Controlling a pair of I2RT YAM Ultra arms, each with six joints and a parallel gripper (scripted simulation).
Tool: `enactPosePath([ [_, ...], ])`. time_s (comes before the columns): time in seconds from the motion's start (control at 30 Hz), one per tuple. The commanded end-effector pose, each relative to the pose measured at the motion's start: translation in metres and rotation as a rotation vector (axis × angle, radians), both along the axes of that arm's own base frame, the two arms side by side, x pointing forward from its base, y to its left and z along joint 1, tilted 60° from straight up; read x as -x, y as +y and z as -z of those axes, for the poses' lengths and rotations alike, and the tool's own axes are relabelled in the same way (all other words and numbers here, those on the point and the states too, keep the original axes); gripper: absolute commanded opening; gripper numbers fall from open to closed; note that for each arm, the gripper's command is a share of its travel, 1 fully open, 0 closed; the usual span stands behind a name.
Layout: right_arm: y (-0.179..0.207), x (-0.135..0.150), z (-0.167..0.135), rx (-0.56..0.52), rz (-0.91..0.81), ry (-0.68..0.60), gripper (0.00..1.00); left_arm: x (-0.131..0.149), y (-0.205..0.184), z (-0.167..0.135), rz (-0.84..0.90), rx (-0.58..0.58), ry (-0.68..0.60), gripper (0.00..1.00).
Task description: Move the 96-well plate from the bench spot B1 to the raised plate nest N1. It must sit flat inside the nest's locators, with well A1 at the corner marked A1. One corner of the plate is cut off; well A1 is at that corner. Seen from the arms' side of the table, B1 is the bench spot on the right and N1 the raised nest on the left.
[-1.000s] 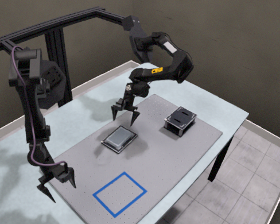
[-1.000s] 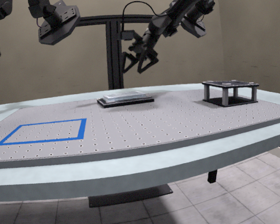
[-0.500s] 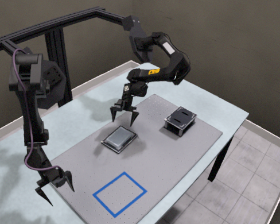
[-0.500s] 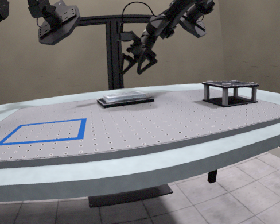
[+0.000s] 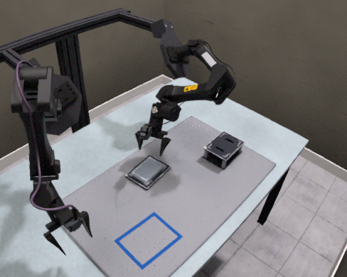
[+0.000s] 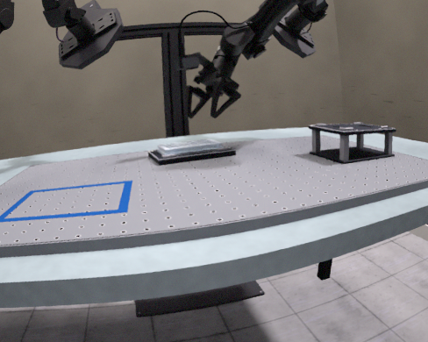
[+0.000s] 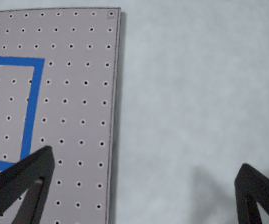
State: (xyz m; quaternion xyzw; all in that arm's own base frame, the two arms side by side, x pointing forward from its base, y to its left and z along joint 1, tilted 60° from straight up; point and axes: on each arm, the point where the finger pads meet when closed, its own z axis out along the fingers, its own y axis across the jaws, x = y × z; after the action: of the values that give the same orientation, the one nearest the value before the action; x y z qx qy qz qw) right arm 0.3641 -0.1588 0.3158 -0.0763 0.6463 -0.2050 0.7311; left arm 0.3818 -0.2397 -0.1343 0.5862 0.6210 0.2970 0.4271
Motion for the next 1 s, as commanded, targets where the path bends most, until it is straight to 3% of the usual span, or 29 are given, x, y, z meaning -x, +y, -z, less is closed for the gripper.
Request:
enactPosePath([
  [0.0, 0.004, 0.002, -0.019, 0.027, -0.019, -0.048, 1.0, 0.004, -0.006, 0.006, -0.085, -0.158, 0.062, 1.0],
  [0.1, 0.004, 0.002, -0.019, 0.027, -0.019, -0.048, 1.0, 0.002, -0.007, 0.004, -0.149, -0.254, 0.088, 1.0],
  [0.5, 0.004, 0.002, -0.019, 0.027, -0.019, -0.048, 1.0, -0.007, -0.021, 0.004, -0.289, -0.459, 0.132, 1.0],
  [0.97, 0.004, 0.002, -0.019, 0.027, -0.019, -0.048, 1.0, -0.024, -0.046, -0.002, -0.322, -0.453, 0.118, 1.0],
])
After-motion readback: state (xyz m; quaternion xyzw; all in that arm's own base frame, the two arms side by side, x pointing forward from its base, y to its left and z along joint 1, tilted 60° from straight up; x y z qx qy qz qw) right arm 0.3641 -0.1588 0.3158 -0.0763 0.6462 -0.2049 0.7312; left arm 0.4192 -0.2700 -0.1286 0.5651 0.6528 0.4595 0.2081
